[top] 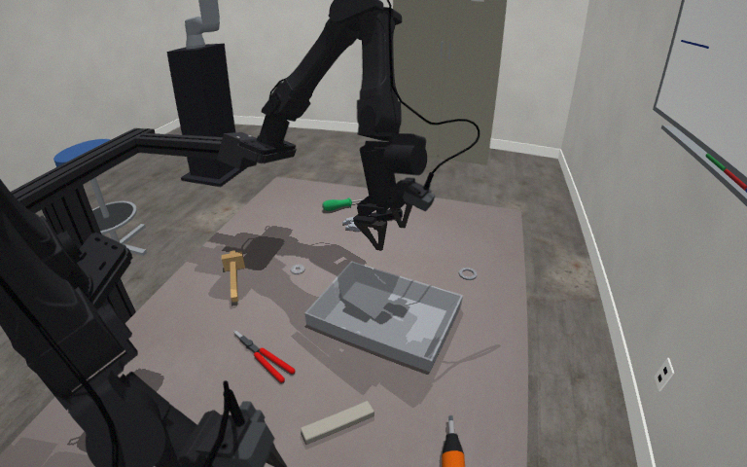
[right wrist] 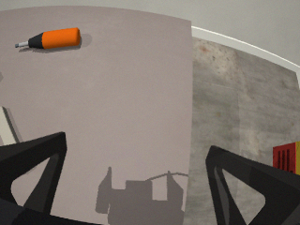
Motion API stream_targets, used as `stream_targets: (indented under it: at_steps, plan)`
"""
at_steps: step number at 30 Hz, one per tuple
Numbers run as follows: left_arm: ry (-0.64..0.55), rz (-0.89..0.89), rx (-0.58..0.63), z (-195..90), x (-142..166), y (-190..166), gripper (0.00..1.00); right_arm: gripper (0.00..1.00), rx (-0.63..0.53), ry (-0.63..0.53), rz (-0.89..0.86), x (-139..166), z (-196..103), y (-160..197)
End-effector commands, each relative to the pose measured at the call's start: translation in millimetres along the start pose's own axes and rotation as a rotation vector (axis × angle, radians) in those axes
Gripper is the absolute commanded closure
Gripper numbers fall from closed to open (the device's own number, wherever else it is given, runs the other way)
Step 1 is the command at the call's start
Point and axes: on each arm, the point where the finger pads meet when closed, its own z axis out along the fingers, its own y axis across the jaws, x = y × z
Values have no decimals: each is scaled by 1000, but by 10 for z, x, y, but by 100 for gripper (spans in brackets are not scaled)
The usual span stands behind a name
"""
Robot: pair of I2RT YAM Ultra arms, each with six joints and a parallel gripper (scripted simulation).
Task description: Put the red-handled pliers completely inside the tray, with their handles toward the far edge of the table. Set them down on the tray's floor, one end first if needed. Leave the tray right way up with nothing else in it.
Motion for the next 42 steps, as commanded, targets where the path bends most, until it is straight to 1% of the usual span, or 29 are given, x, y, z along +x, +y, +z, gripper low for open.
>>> stream_targets:
  at_steps: [1, 6, 12, 14, 16, 17, 19, 23, 24, 27, 29, 32, 37, 42]
  plan:
    - [-76, 200, 56, 95, -61, -431, 0, 0, -11, -98, -14, -234, 84, -144]
    - [-87, 455, 104, 263, 198, -975, 0, 0, 15, -87, 4, -189, 104, -259]
    - [-109, 761, 155, 436, 622, -1548, 0, 0, 5, -77, 6, -169, 111, -228]
    - [-109, 761, 155, 436, 622, -1548, 0, 0, 5, -77, 6, -169, 111, -228]
    - [-123, 860, 169, 485, 761, -1723, 0, 0, 5, -77, 6, -168, 111, -228]
    - [-107, 896, 155, 520, 887, -1747, 0, 0, 5, -77, 6, -168, 111, -228]
    - [-107, 947, 132, 490, 1054, -1865, 0, 0, 5, -77, 6, -168, 111, -228]
    - [-180, 1064, 119, 269, 1246, -2226, 0, 0, 5, -77, 6, -168, 111, -228]
    - [-210, 1074, 126, 203, 1247, -2345, 0, 0, 5, -77, 6, -168, 111, -228]
    - [-272, 1025, 203, 77, 1301, -2673, 0, 0, 5, -77, 6, -168, 111, -228]
    - [-286, 1000, 230, 64, 1329, -2771, 0, 0, 5, -77, 6, -168, 111, -228]
    - [-289, 984, 228, 78, 1315, -2774, 0, 0, 5, -77, 6, -168, 111, -228]
    - [-300, 968, 260, 69, 1371, -2894, 0, 0, 5, -77, 6, -168, 111, -228]
    - [-290, 988, 244, 87, 1393, -2866, 0, 0, 5, -77, 6, -168, 111, -228]
